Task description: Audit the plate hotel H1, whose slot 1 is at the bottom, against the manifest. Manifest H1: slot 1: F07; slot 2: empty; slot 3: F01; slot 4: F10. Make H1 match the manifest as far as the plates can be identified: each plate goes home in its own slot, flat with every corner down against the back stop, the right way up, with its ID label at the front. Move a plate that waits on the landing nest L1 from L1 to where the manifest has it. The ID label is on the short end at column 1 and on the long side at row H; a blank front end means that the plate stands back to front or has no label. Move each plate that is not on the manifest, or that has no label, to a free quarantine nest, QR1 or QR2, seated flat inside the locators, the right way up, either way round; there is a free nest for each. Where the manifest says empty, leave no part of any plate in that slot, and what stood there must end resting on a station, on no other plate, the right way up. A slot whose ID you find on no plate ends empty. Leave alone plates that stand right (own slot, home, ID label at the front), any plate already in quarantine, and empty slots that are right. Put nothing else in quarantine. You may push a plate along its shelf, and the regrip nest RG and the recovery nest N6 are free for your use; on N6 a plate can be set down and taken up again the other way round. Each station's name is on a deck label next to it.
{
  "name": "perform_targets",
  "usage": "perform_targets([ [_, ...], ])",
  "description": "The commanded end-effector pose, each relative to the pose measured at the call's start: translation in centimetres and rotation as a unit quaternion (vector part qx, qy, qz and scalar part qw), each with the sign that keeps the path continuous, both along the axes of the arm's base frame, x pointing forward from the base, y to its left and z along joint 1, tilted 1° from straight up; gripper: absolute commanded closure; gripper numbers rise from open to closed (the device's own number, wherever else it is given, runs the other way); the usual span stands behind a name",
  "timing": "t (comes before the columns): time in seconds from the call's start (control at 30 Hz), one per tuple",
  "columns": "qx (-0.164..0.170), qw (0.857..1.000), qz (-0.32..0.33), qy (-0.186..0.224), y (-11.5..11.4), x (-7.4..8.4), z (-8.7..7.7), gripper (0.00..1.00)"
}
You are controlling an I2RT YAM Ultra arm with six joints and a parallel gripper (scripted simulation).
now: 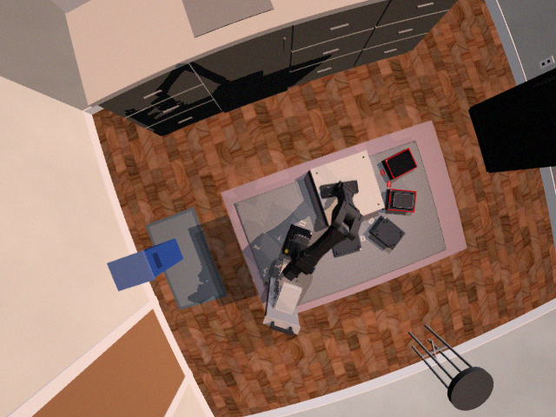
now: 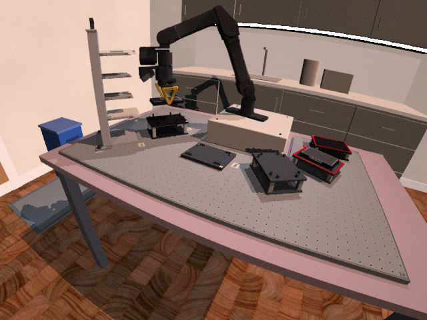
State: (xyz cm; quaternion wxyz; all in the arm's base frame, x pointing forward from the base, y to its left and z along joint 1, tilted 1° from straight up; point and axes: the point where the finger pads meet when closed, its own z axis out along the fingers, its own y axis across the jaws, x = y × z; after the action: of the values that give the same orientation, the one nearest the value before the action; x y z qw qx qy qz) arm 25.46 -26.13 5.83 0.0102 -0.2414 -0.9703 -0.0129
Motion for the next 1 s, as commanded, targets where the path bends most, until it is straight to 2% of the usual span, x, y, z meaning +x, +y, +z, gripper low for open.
perform_targets([
  [0.0, -0.013, 1.0, 0.001, -0.013, -0.53, 0.57, -0.3, 0.14],
  [0.97, -0.013, 1.0, 0.001, -0.013, -0.29, 0.34, -0.41, 0.14],
])
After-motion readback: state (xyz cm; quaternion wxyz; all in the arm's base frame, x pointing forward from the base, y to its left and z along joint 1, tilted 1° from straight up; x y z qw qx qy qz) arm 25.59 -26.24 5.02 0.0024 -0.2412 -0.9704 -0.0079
